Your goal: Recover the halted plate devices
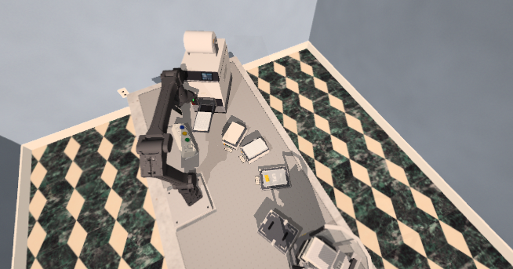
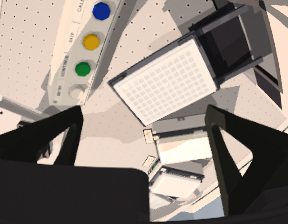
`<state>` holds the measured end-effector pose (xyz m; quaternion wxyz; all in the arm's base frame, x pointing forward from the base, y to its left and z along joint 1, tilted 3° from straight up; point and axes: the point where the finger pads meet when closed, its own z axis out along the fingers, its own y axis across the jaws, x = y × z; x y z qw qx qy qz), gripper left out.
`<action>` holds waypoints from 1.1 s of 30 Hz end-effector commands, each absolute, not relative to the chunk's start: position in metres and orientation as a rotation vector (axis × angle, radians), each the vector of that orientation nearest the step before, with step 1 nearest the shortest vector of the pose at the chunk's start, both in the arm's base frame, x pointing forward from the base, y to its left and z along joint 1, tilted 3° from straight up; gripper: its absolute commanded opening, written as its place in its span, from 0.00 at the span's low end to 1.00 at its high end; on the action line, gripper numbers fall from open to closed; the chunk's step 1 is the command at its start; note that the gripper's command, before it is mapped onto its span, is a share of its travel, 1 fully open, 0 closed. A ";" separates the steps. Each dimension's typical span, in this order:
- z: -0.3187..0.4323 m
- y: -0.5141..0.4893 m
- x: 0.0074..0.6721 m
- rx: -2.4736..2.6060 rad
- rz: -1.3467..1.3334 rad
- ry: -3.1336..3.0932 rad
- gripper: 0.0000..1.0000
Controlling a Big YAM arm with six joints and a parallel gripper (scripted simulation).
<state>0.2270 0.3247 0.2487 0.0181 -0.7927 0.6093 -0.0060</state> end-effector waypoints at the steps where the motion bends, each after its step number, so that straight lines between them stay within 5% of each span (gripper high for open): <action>1: 0.275 0.337 0.239 -2.506 -0.017 1.724 1.00; 33: 0.275 0.337 0.240 -2.844 -0.052 1.095 1.00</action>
